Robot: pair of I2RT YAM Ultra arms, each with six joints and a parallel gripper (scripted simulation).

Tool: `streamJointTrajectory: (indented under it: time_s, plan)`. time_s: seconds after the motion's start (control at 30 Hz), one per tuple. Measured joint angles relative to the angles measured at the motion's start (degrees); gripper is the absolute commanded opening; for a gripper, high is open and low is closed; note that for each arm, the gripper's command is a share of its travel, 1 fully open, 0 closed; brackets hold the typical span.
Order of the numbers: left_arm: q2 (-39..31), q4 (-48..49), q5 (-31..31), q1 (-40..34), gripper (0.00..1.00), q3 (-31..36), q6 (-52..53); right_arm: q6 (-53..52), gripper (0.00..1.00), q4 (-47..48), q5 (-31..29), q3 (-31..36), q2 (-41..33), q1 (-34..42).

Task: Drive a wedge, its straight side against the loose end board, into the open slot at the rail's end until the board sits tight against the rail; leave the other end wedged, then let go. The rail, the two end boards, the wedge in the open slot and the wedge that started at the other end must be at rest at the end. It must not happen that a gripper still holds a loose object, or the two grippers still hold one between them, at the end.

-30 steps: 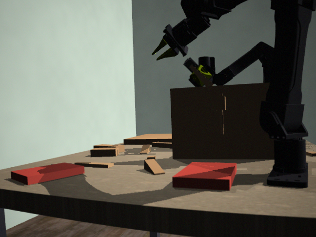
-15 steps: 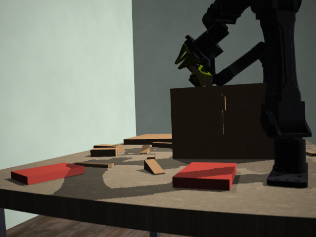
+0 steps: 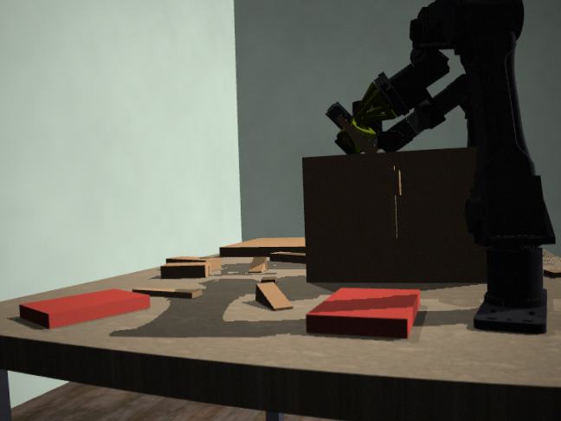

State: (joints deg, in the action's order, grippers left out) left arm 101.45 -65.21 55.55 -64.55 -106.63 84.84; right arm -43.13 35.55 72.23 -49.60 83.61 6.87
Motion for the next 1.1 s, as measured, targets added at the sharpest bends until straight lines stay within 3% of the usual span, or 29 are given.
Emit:
streamJointTrajectory:
  time_s: [0.23, 0.6, 1.1]
  plan:
    - [4.1, -6.7, 5.7, -5.5, 0.21, -4.4, 8.5, 0.0, 0.02, 0.0, 0.0, 0.0, 0.0, 0.0]
    - [16.5, -13.2, 10.2, -11.7, 0.21, -10.4, 14.3, 0.0, 0.02, 0.0, 0.0, 0.0, 0.0, 0.0]
    - [19.0, -18.8, 10.6, -11.9, 0.21, -14.0, 11.8, 0.0, 0.02, 0.0, 0.0, 0.0, 0.0, 0.0]
